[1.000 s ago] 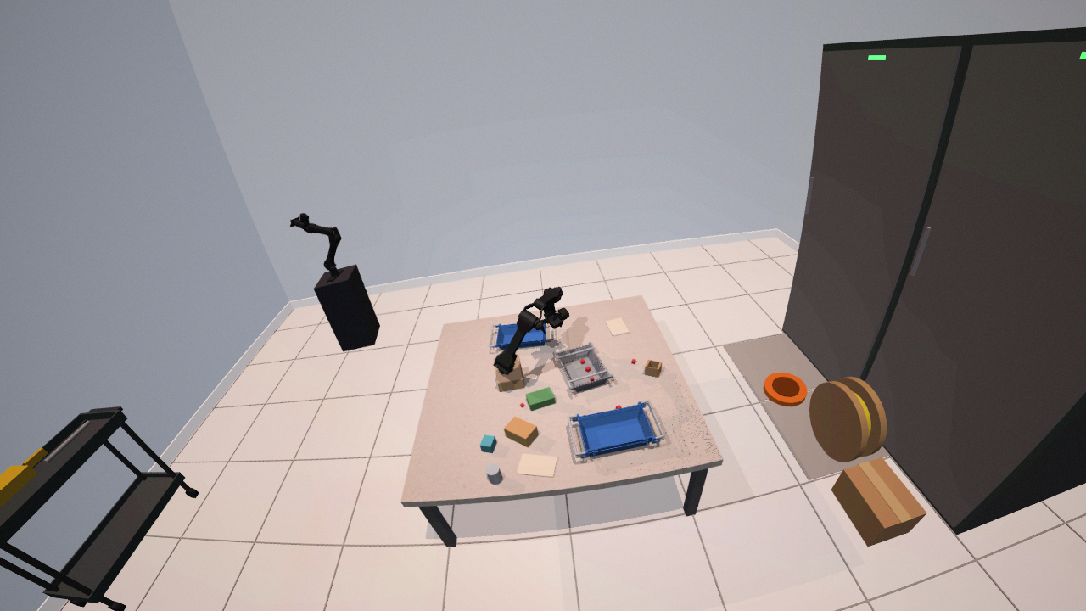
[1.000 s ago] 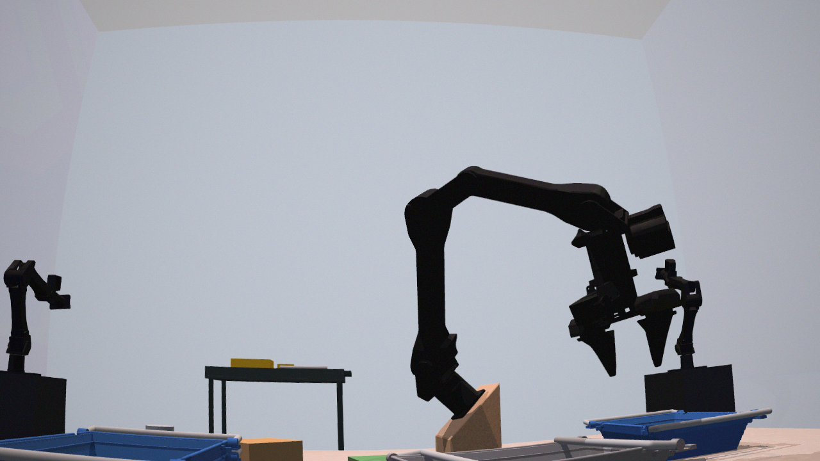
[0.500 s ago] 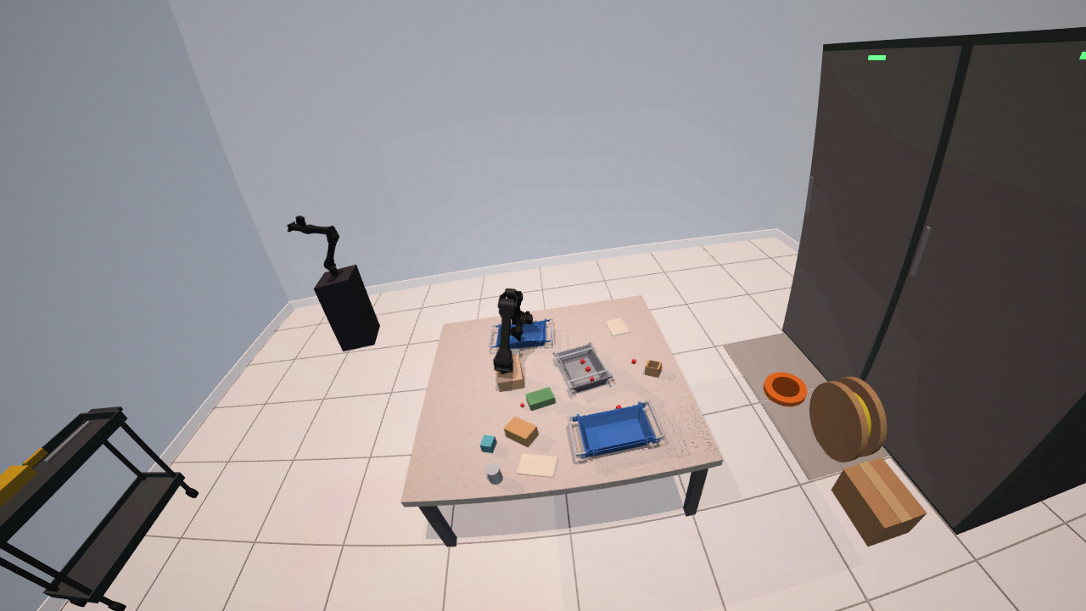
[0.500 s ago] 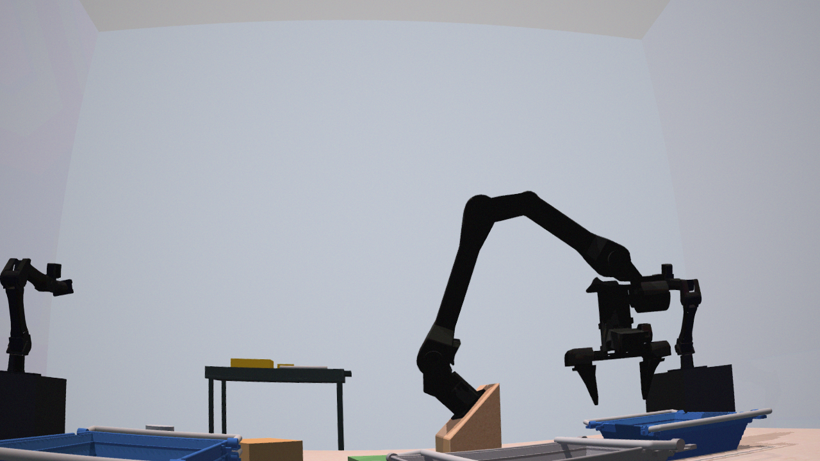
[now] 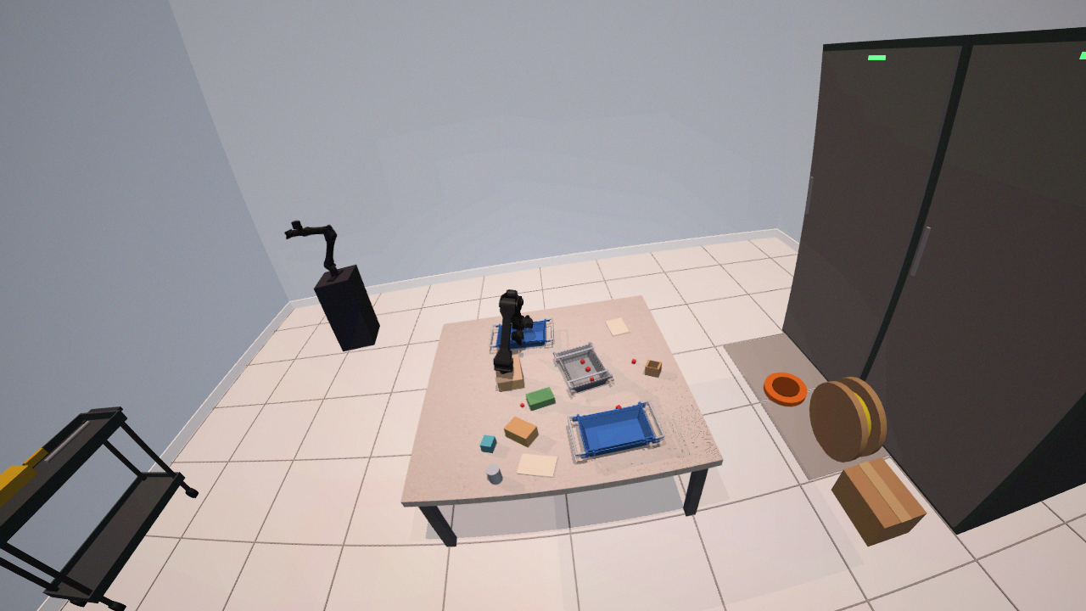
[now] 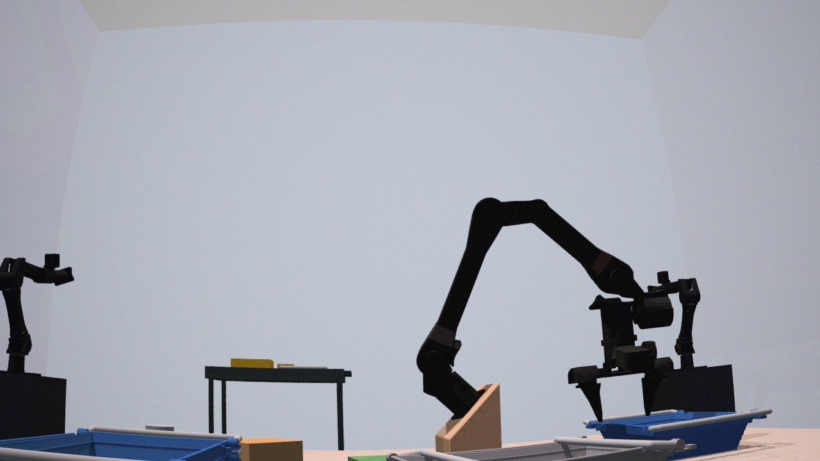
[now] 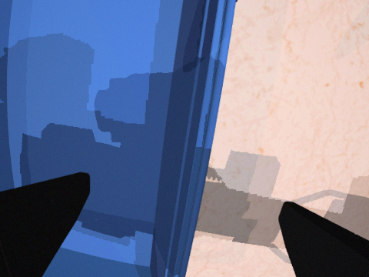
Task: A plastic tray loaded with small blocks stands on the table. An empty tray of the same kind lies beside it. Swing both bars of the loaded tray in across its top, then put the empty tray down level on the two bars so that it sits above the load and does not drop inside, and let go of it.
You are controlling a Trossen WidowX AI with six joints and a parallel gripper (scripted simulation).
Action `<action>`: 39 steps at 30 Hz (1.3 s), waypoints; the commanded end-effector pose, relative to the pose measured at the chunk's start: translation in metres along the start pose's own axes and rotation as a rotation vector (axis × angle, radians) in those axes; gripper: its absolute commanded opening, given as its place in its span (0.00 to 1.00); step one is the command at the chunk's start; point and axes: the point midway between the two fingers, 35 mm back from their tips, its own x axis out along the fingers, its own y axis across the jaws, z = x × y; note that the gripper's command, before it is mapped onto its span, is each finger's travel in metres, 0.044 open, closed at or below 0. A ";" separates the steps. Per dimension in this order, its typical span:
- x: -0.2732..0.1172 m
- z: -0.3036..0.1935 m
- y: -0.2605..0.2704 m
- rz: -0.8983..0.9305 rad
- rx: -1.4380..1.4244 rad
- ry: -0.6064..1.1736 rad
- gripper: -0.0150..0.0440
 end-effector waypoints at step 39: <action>0.058 -0.001 -0.006 -0.017 -0.006 -0.002 0.56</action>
